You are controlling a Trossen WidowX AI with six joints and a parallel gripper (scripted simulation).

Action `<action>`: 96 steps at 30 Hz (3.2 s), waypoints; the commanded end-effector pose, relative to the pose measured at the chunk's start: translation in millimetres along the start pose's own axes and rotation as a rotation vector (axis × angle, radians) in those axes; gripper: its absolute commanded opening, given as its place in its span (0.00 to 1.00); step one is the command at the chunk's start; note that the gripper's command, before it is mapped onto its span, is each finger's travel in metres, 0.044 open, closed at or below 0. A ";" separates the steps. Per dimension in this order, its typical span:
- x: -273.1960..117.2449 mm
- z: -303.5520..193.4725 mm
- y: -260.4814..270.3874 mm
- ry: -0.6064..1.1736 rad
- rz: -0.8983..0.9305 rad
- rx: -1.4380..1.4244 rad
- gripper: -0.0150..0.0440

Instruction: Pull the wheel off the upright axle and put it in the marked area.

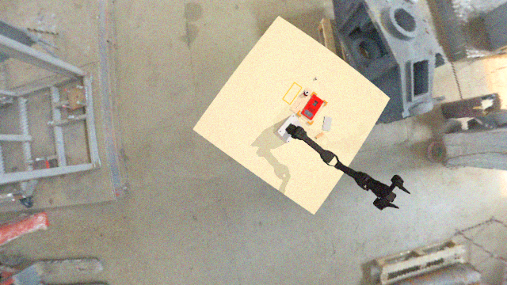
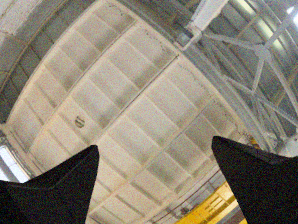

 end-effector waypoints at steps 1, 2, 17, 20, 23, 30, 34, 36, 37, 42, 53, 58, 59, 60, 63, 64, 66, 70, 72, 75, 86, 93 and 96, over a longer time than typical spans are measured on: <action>0.3 -0.6 0.1 0.002 0.000 0.000 0.89; 1.3 -2.4 0.3 0.006 -0.001 -0.001 0.84; 46.9 -113.5 0.3 0.283 -0.091 -0.053 0.76; 54.1 -140.7 -3.4 0.348 -0.119 -0.066 0.76; 58.1 -164.1 -8.4 0.404 -0.146 -0.089 0.76; 62.2 -217.8 -25.4 0.535 -0.217 -0.140 0.76; 60.6 -249.1 -34.7 0.613 -0.244 -0.149 0.76; 59.0 -264.5 -39.9 0.652 -0.259 -0.153 0.76; 57.9 -272.0 -42.6 0.672 -0.267 -0.155 0.76; 51.5 -300.4 -56.7 0.746 -0.303 -0.169 0.76; 30.6 -353.8 -93.2 0.893 -0.411 -0.194 0.76; 13.8 -382.5 -110.3 0.980 -0.475 -0.190 0.76; 10.1 -388.0 -113.7 0.998 -0.489 -0.189 0.76; 6.3 -393.4 -117.1 1.015 -0.502 -0.189 0.76; -4.8 -409.1 -127.8 1.067 -0.536 -0.195 0.76; -8.7 -414.1 -131.3 1.084 -0.548 -0.197 0.76; -16.0 -423.1 -137.8 1.116 -0.569 -0.201 0.76; -24.6 -433.6 -145.6 1.152 -0.595 -0.205 0.76; -32.0 -442.8 -152.3 1.184 -0.614 -0.212 0.76; -48.0 -460.5 -165.7 1.249 -0.651 -0.226 0.76; -116.0 -511.2 -216.4 1.470 -0.810 -0.240 0.76; -160.5 -532.6 -243.1 1.589 -0.920 -0.235 0.76; -184.6 -542.4 -254.9 1.650 -0.979 -0.236 0.76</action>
Point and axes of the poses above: the point midway between the two fingers, 35 mm back from their tips, its own x axis out along the fingers, its own y axis across the jaws, z = x × y, the point moved 3 cm from there along -x, back along the fingers, and after that the axes turned 11 degrees about -x, right-handed, at the moved point
